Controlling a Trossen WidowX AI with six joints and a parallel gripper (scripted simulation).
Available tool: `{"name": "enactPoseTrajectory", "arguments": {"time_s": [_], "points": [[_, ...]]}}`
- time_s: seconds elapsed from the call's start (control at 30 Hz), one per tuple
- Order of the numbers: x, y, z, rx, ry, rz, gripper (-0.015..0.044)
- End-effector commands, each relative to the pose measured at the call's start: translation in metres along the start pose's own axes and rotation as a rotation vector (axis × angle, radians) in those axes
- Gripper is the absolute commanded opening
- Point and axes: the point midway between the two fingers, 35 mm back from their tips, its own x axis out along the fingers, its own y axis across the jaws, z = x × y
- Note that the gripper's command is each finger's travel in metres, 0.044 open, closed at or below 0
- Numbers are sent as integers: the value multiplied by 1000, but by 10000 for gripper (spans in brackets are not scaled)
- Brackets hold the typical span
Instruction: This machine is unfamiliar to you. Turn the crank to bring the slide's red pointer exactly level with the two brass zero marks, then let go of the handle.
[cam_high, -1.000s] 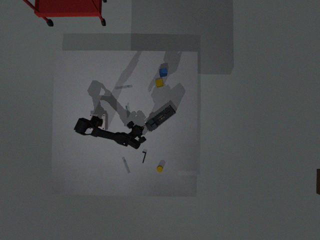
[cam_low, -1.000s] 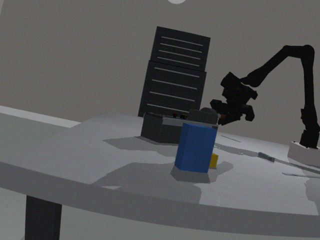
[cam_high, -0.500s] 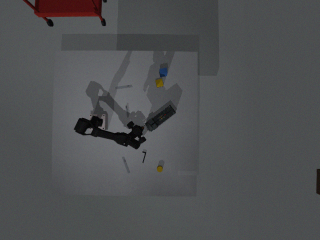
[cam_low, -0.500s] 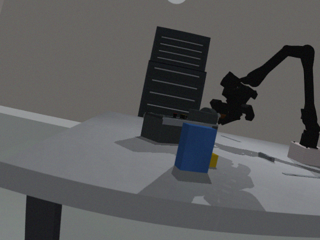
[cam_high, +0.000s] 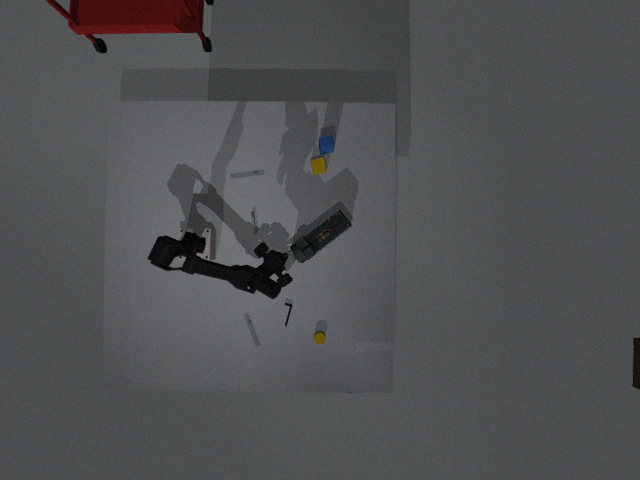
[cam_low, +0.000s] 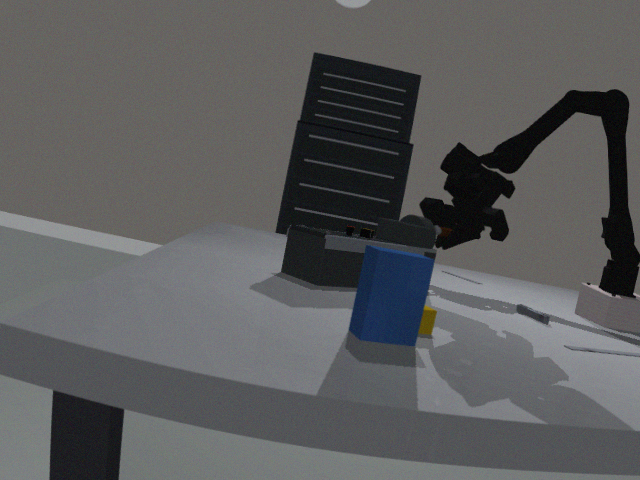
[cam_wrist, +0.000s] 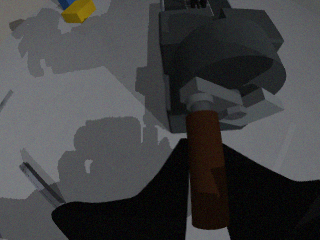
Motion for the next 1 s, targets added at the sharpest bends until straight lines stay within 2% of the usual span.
{"name": "enactPoseTrajectory", "arguments": {"time_s": [0.0, 0.97], "points": [[-6, -5, 5, -12, -16, -16, 0], [-8, -8, 7, -12, -16, -17, 0]]}}
